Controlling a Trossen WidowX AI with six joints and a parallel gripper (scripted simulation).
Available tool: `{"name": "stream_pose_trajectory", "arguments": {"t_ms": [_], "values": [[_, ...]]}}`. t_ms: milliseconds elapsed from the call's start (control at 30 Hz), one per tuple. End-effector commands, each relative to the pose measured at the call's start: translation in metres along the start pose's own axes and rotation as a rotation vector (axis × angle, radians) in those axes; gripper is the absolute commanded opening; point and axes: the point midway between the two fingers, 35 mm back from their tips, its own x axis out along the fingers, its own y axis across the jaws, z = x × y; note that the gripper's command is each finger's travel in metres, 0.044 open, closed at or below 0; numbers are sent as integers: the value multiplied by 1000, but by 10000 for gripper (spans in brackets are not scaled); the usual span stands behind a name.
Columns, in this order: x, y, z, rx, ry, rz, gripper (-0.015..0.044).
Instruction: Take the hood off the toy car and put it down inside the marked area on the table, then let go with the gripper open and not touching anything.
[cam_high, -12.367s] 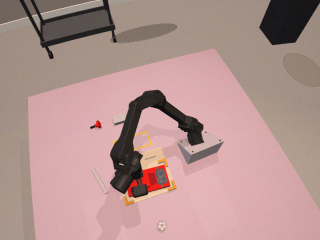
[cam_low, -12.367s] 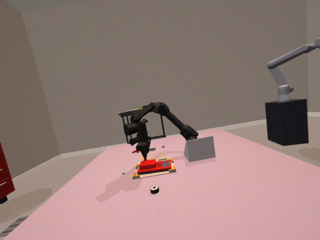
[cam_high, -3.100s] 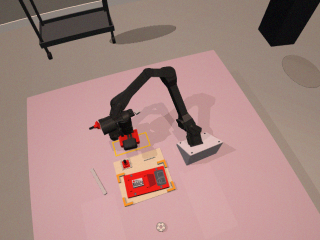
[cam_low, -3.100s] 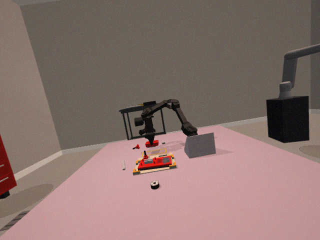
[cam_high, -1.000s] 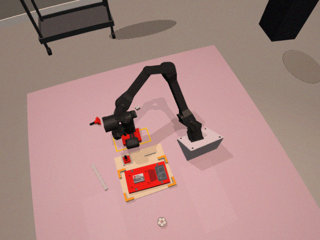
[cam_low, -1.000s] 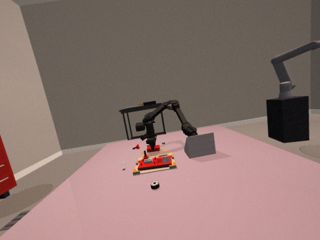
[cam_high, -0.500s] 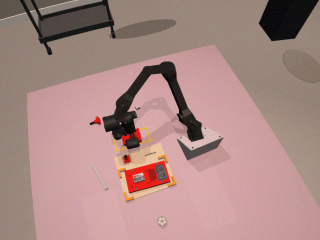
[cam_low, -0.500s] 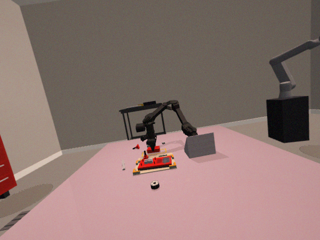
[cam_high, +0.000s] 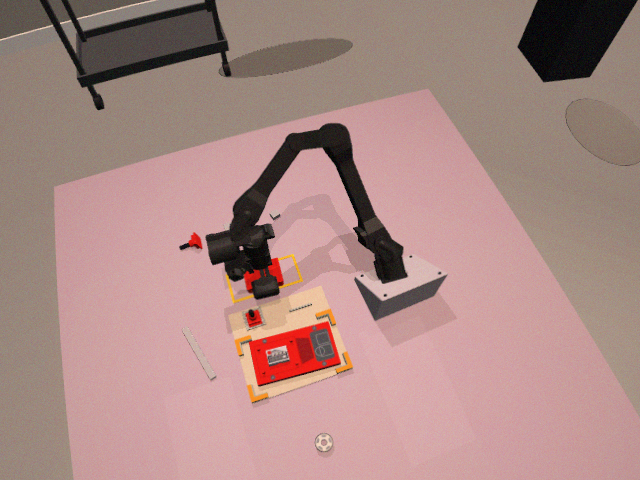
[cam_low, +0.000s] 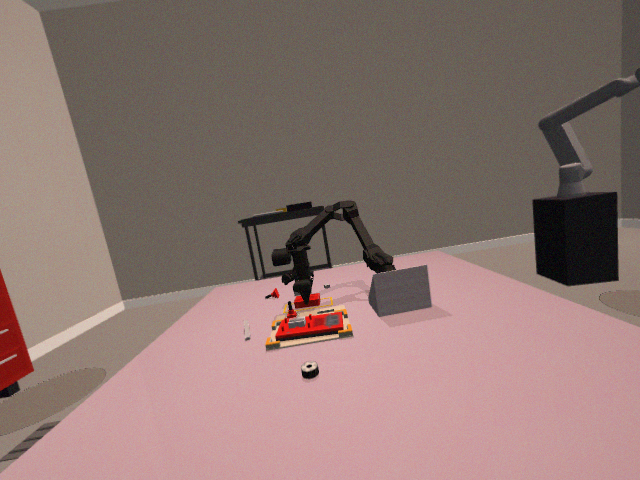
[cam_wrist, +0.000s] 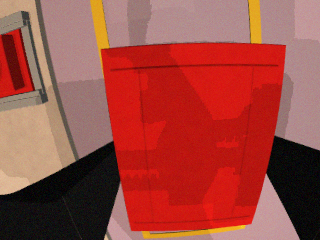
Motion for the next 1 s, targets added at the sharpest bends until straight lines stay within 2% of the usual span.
{"name": "stream_pose_trajectory", "arguments": {"t_ms": [0, 167, 733, 867, 967], "values": [[3, 0, 0, -3, 1, -3, 0], [5, 0, 0, -3, 1, -3, 0], [3, 0, 0, 0, 0, -1, 440], [-15, 1, 2, 0, 1, 2, 440], [-45, 2, 2, -1, 2, 1, 440]]}}
